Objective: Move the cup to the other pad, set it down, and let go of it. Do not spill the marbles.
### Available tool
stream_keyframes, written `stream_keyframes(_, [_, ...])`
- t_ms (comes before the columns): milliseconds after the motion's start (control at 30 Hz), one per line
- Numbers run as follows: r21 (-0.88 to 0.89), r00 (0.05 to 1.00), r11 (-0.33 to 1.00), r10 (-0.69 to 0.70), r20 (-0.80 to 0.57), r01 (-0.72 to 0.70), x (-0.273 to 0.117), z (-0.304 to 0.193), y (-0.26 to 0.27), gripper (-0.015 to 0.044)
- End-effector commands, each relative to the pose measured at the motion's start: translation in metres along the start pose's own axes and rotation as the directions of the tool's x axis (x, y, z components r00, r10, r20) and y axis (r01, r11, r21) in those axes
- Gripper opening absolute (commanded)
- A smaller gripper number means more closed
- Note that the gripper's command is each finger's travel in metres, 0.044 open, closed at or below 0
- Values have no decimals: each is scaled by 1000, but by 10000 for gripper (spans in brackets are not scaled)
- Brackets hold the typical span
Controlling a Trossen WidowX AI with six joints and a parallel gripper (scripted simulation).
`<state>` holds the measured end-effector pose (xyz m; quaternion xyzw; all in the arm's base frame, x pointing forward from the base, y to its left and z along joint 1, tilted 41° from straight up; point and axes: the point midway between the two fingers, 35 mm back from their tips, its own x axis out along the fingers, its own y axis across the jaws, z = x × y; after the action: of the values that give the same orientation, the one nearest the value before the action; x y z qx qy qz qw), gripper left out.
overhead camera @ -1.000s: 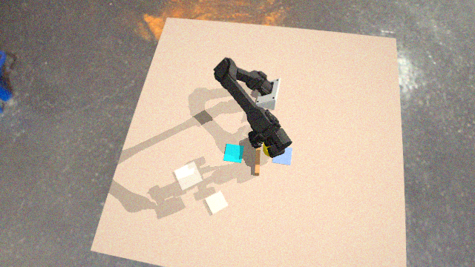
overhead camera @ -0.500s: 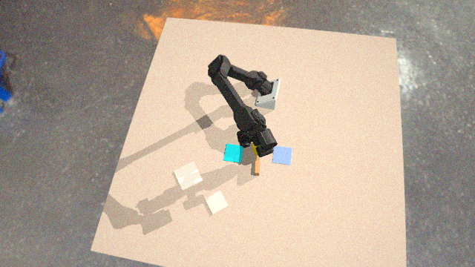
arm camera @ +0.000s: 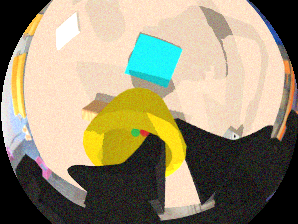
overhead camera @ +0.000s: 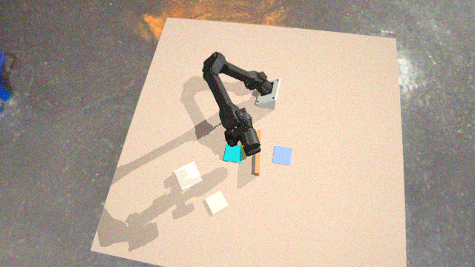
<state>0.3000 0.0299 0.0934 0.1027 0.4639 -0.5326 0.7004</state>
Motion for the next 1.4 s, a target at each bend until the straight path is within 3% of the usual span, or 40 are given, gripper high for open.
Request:
stream_keyframes(0, [-4, 1000, 1000, 0, 4, 0, -1, 11, -5, 0])
stream_keyframes(633, [-3, 1000, 1000, -1, 8, 1, -2, 64, -33, 0])
stream_keyframes(1367, [-3, 1000, 1000, -1, 8, 1, 21, 64, -32, 0])
